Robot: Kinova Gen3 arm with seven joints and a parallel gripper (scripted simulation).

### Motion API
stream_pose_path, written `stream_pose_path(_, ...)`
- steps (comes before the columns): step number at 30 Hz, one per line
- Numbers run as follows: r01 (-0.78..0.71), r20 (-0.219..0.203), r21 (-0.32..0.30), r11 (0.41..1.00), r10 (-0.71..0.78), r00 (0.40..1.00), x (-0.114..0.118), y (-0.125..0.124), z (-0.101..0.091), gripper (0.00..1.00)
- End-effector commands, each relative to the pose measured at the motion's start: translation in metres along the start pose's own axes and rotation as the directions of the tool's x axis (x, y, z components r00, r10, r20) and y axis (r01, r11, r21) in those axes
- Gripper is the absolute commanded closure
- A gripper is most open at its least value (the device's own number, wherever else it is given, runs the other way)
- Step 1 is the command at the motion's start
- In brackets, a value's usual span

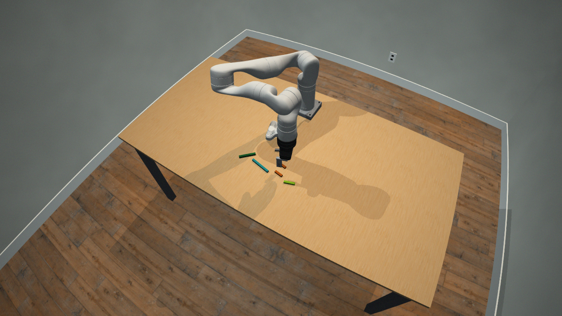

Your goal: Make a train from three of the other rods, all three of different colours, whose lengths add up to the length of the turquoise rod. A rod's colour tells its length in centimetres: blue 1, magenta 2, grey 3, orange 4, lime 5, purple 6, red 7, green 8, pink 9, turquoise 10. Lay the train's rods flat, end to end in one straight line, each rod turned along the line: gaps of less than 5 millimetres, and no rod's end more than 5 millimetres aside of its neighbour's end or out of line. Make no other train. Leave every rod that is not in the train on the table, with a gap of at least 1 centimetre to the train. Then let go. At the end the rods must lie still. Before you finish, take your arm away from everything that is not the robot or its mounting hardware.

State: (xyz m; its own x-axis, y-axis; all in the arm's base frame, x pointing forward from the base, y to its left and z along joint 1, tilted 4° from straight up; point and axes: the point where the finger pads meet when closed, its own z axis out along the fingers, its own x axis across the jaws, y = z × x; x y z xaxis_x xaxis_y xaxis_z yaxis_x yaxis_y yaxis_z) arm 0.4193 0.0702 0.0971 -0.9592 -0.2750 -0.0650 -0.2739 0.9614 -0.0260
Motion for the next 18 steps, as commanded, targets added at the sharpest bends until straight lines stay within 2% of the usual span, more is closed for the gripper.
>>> stream_pose_path(1, 0.006, 0.002, -0.008, 1.000, -0.006, 1.000, -0.029, 0.030, 0.004, 0.00)
stream_pose_path(5, -0.018, 0.000, -0.001, 1.000, 0.018, 1.000, -0.051, 0.047, 0.009, 0.00)
stream_pose_path(11, -0.019, -0.007, 0.001, 1.000, 0.019, 1.000, -0.050, 0.049, 0.011, 0.00)
stream_pose_path(12, -0.019, -0.007, 0.001, 1.000, 0.019, 1.000, -0.050, 0.049, 0.011, 0.46)
stream_pose_path(18, -0.019, -0.007, 0.001, 1.000, 0.019, 1.000, -0.050, 0.049, 0.011, 0.46)
